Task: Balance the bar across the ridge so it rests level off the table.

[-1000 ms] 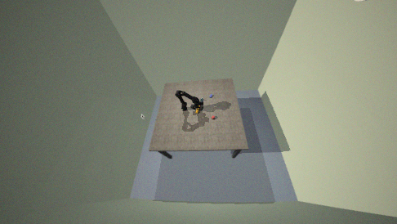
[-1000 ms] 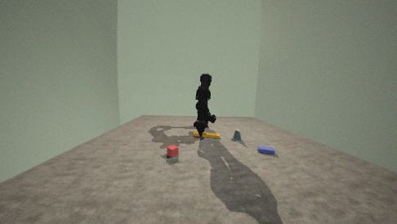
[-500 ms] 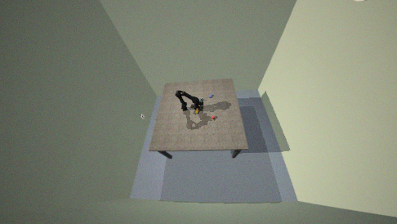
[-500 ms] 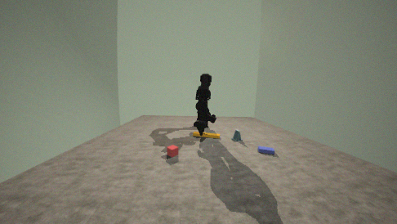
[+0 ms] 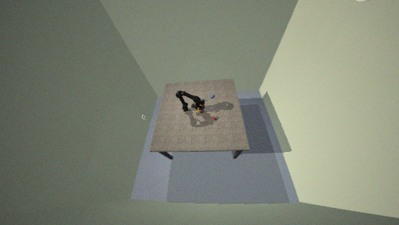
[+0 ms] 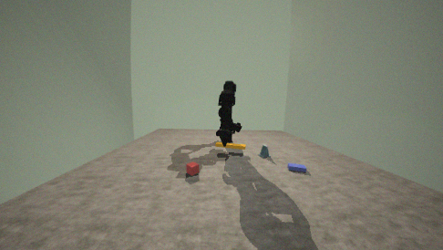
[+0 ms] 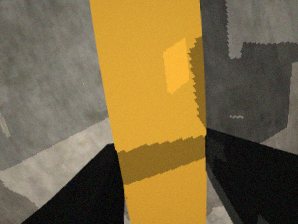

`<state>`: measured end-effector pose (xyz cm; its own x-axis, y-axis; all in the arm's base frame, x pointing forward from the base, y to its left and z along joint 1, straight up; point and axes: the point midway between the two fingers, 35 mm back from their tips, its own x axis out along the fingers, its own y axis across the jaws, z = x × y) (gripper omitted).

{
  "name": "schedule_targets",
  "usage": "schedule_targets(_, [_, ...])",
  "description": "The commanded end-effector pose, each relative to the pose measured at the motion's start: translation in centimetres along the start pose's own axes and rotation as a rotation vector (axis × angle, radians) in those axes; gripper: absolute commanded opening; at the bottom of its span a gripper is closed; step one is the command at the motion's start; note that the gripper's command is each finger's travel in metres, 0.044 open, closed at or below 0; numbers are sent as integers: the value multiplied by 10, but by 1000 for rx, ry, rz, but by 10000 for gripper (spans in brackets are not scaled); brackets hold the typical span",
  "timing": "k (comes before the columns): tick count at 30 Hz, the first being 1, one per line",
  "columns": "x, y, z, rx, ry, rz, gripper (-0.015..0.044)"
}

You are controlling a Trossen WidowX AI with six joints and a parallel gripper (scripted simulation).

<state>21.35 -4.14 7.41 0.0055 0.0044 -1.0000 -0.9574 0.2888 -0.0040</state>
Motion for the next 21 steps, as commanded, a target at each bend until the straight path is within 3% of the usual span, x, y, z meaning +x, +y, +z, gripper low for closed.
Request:
schedule_targets(1, [-14, -3, 0, -1, 1, -16, 0])
schedule_targets(21, [-65, 1, 0, -3, 3, -16, 0])
